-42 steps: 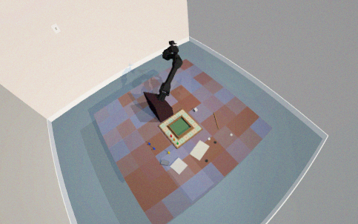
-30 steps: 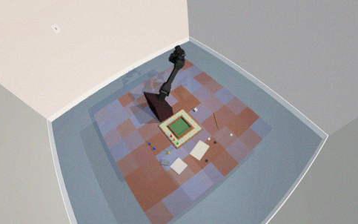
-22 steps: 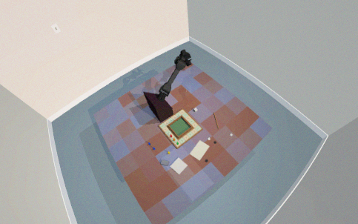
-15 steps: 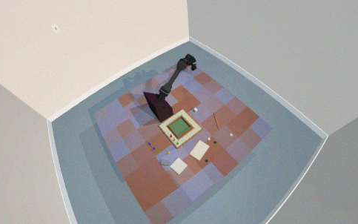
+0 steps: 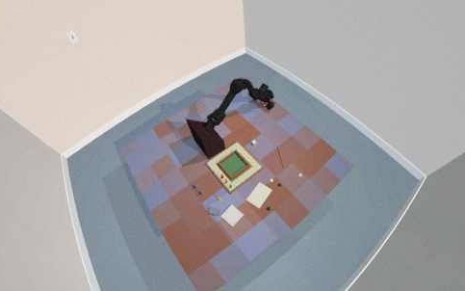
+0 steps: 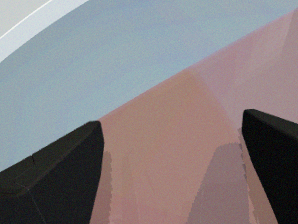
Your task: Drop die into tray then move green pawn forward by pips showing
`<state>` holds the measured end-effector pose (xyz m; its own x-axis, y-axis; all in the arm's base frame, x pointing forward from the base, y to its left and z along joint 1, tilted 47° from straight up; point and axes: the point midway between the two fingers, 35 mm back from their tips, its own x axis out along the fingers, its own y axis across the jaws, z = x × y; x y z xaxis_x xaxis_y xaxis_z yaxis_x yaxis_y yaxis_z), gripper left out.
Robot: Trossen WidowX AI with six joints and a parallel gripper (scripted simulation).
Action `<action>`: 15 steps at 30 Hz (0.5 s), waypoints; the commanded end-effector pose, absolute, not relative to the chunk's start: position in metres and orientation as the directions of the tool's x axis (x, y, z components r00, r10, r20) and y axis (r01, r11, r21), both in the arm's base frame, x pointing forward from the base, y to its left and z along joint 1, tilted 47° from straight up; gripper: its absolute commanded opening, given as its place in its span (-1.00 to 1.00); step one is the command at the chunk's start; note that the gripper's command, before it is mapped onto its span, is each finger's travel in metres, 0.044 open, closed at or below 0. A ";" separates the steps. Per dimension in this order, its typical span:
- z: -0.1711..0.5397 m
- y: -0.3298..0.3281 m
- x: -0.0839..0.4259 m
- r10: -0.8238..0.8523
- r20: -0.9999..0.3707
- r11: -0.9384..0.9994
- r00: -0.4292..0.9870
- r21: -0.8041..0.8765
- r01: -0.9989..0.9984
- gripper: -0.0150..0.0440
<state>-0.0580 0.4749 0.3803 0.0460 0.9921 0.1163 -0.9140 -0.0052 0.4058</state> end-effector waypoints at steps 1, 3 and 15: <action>0.368 0.466 -0.009 0.996 0.038 0.059 0.082 0.412 -0.909 0.44; 0.353 0.462 0.023 0.993 -0.032 0.117 0.115 0.416 -0.902 0.44; 0.238 0.377 0.169 0.856 -0.477 0.457 0.197 0.523 -0.720 0.44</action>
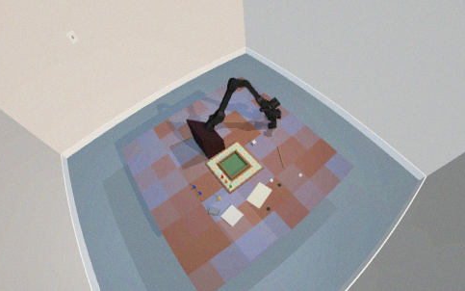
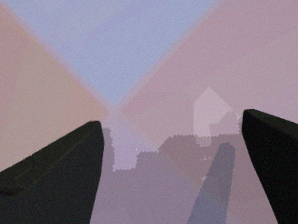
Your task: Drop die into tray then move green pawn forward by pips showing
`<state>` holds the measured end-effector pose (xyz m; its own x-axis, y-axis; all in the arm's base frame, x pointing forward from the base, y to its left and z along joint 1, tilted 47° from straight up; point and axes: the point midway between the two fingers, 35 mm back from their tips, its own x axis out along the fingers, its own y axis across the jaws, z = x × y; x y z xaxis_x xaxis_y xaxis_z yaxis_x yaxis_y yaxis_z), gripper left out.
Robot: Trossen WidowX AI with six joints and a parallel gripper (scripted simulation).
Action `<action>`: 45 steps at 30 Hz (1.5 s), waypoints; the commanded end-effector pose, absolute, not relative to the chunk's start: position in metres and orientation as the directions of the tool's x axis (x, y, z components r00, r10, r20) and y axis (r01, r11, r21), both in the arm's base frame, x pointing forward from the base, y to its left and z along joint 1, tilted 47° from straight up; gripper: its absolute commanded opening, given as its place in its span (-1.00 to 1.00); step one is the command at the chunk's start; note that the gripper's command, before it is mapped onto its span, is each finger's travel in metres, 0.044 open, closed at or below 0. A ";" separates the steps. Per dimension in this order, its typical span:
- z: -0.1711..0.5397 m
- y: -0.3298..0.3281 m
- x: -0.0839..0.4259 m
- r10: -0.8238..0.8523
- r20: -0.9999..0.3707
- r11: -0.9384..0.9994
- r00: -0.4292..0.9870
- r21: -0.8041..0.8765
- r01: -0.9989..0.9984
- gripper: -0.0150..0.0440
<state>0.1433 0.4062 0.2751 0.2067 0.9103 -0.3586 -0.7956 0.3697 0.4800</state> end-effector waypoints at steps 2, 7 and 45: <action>0.218 0.355 0.184 0.823 -0.539 0.508 0.181 0.554 -0.659 0.44; 0.177 0.294 0.214 0.751 -0.649 0.627 0.123 0.641 -0.443 0.44; 0.111 0.244 0.200 0.731 -0.678 0.679 -0.073 0.734 -0.028 0.44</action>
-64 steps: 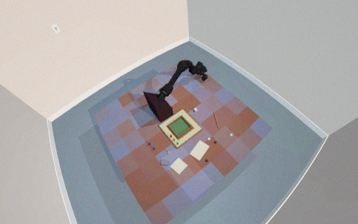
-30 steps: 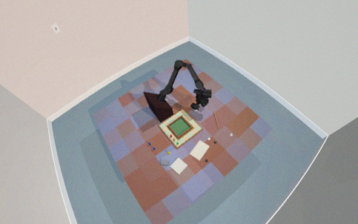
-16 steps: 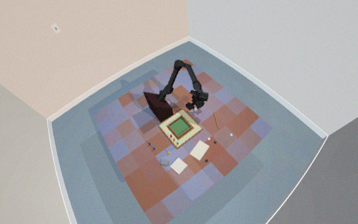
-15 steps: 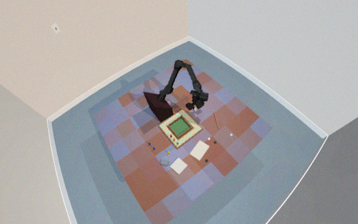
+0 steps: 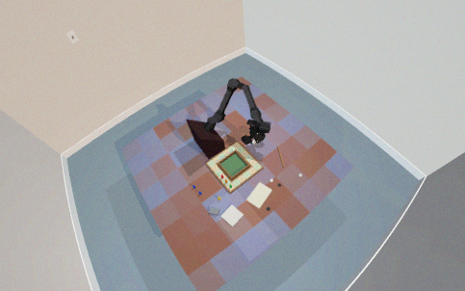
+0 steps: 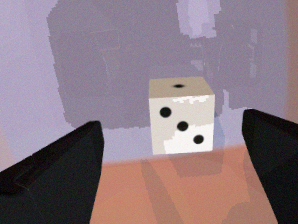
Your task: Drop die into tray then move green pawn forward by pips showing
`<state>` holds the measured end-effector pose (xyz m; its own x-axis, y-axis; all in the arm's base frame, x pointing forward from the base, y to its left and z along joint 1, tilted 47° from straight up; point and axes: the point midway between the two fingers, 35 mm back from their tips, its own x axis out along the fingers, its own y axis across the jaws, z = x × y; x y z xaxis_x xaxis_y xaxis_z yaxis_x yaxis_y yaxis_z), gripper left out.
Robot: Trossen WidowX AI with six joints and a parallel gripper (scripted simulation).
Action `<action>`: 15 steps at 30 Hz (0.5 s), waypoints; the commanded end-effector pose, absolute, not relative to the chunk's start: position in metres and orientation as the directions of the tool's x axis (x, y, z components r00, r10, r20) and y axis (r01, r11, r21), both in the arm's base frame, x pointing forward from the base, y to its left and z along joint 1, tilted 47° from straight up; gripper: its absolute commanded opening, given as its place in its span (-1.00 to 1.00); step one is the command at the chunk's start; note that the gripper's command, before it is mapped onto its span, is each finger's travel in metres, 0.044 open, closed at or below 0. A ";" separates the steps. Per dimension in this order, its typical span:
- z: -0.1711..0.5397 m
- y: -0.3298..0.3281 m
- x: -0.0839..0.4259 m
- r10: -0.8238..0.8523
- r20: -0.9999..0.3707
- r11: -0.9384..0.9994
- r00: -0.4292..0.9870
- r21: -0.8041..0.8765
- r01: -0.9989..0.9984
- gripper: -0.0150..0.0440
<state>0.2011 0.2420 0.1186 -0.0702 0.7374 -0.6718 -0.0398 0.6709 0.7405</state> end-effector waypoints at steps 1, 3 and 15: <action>0.110 0.245 0.200 0.731 -0.678 0.678 -0.073 0.734 -0.028 0.44; 0.108 0.248 0.199 0.731 -0.678 0.678 -0.073 0.734 -0.027 0.44; 0.104 0.253 0.198 0.732 -0.677 0.678 -0.073 0.735 -0.027 -0.03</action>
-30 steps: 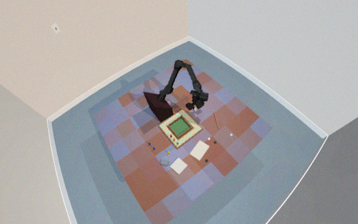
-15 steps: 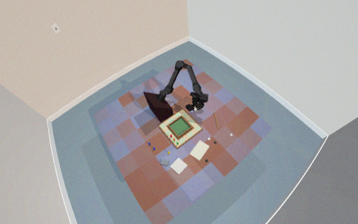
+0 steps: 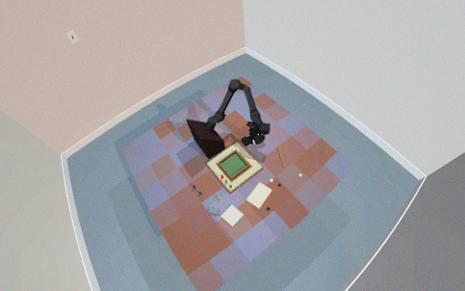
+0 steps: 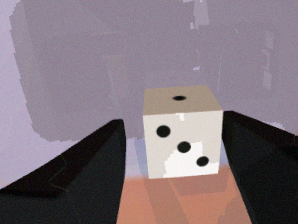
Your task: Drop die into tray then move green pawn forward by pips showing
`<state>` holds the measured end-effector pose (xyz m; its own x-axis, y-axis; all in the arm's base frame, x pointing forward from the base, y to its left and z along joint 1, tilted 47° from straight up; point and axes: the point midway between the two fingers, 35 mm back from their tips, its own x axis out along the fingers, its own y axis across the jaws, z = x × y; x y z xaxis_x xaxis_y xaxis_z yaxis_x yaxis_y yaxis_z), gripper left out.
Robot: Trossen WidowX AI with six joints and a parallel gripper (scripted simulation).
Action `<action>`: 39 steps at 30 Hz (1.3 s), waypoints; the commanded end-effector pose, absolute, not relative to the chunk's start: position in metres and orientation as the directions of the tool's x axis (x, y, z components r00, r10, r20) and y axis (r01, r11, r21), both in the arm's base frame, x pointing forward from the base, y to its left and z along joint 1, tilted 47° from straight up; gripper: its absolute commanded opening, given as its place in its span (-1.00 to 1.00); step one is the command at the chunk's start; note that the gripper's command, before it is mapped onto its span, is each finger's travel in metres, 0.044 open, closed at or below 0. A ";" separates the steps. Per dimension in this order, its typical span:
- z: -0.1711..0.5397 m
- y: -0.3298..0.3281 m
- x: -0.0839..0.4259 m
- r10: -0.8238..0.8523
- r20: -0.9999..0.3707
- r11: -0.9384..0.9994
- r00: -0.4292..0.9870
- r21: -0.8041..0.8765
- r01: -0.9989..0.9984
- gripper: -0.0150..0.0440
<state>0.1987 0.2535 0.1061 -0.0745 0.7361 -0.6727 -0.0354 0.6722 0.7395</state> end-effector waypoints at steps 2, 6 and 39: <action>0.104 0.253 0.198 0.732 -0.677 0.678 -0.073 0.735 -0.027 -0.07; 0.104 0.253 0.198 0.732 -0.677 0.678 -0.073 0.735 -0.027 -0.16; 0.178 0.161 0.226 0.724 -0.686 0.689 -0.066 0.723 0.047 -0.49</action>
